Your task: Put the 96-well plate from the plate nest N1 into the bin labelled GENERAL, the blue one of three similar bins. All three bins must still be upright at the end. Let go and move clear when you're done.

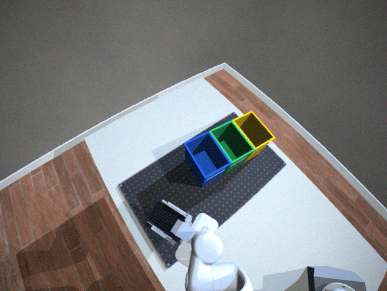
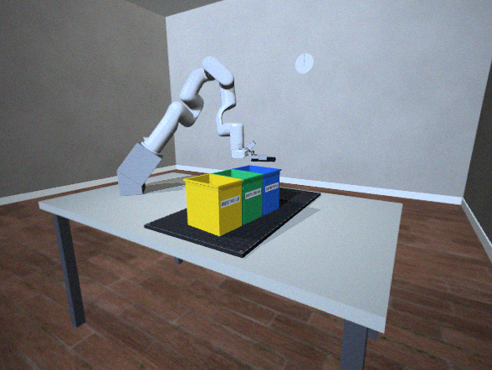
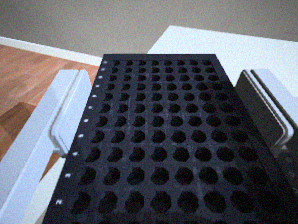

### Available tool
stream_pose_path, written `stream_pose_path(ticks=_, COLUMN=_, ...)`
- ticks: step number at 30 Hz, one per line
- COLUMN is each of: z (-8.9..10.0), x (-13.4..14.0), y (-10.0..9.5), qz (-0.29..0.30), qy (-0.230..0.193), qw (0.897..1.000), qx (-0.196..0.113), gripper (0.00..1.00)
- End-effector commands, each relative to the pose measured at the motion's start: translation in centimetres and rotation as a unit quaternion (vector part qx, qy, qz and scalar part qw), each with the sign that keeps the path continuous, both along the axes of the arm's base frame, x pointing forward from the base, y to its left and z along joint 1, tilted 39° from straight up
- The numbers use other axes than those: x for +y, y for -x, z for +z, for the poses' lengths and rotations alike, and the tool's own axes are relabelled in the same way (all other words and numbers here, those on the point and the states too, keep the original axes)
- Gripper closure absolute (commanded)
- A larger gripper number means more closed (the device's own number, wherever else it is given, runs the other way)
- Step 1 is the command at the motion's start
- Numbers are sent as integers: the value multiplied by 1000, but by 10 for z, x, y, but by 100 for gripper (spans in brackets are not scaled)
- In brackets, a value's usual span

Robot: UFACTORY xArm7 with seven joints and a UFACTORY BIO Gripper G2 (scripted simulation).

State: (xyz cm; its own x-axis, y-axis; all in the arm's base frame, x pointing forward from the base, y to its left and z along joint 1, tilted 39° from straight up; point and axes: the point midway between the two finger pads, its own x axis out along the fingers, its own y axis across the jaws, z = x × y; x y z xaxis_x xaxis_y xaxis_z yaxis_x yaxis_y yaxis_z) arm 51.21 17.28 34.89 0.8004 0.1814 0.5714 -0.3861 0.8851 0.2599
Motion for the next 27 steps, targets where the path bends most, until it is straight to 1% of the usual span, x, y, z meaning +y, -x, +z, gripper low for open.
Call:
stream_pose_path(ticks=1, z=6, x=-3, y=2, qz=-1, qy=0, qw=1000, qx=-1, gripper=100)
stream_pose_path(ticks=20, z=28, x=-15, y=15, qz=-1, qy=0, qw=1000, qx=-1, gripper=100)
stream_pose_path(ticks=27, z=28, x=-15, y=15, qz=-1, qy=0, qw=1000, qx=-1, gripper=100)
